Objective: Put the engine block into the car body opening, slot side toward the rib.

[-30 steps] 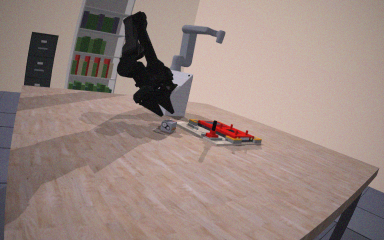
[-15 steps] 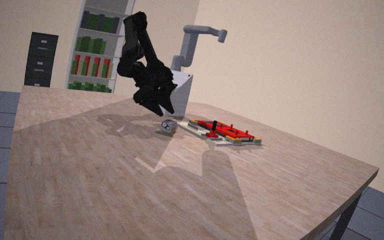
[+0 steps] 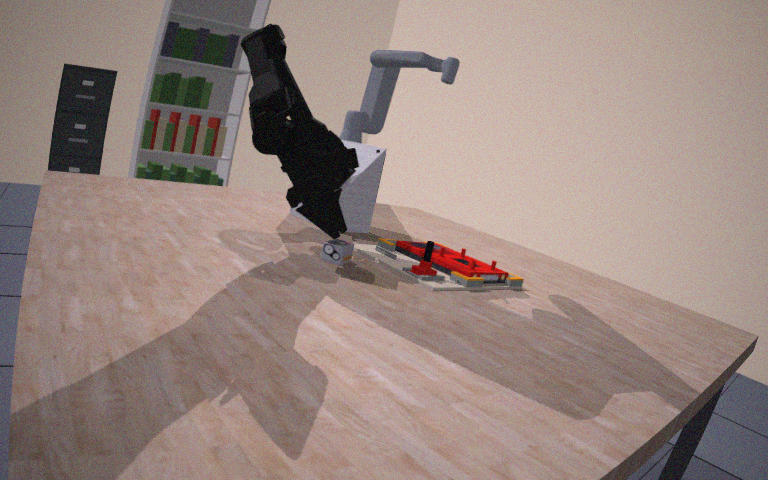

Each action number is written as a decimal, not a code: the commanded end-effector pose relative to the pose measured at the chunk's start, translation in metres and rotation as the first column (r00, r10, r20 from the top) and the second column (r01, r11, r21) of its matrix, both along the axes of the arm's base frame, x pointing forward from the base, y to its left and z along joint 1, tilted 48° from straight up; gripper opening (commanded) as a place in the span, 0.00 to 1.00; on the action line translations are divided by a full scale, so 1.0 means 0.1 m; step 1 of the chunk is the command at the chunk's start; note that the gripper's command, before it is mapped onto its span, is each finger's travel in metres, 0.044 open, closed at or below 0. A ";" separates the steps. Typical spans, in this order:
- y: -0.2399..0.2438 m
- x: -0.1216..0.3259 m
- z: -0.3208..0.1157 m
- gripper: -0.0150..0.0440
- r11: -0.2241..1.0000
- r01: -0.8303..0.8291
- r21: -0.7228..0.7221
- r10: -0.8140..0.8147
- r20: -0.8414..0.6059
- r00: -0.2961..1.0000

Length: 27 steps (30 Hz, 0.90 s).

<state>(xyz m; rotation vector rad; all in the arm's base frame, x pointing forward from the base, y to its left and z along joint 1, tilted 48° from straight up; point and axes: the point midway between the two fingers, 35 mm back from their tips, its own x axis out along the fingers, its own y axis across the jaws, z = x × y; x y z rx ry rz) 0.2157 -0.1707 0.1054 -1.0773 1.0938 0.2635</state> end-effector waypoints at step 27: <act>0.10 0.07 -0.04 1.00 0.863 -0.466 -0.196 0.238 -0.655 0.717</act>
